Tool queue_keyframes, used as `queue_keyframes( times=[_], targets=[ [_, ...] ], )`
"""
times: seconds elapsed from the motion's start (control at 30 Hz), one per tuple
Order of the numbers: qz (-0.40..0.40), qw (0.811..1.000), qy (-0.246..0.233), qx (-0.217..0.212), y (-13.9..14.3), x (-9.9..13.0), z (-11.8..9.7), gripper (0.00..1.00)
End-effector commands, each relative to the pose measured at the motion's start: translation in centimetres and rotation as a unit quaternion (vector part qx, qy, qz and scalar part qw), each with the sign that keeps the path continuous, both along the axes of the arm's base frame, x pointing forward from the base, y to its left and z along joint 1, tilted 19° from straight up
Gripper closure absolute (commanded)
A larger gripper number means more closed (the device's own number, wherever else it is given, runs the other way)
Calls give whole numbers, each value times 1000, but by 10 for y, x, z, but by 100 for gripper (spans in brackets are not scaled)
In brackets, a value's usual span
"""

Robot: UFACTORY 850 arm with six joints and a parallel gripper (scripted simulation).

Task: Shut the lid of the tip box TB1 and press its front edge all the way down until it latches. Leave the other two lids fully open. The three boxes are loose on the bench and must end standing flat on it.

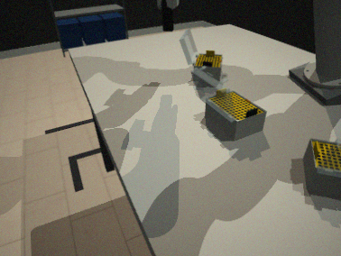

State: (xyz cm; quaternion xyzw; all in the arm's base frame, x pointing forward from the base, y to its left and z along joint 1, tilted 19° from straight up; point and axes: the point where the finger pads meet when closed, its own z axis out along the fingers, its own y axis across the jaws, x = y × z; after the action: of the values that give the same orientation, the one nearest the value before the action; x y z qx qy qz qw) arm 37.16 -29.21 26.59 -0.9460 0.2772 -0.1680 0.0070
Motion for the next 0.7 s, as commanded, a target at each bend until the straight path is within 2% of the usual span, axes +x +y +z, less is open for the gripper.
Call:
queue_keyframes(
  times=[0.0, 0.43, 0.67],
  targets=[
    [0, 1000, -1, 0, -1, 3, -7, 100],
    [0, 1000, -1, 0, -3, 9, -24, 100],
    [0, 1000, -1, 0, -3, 9, -24, 100]
  ],
)
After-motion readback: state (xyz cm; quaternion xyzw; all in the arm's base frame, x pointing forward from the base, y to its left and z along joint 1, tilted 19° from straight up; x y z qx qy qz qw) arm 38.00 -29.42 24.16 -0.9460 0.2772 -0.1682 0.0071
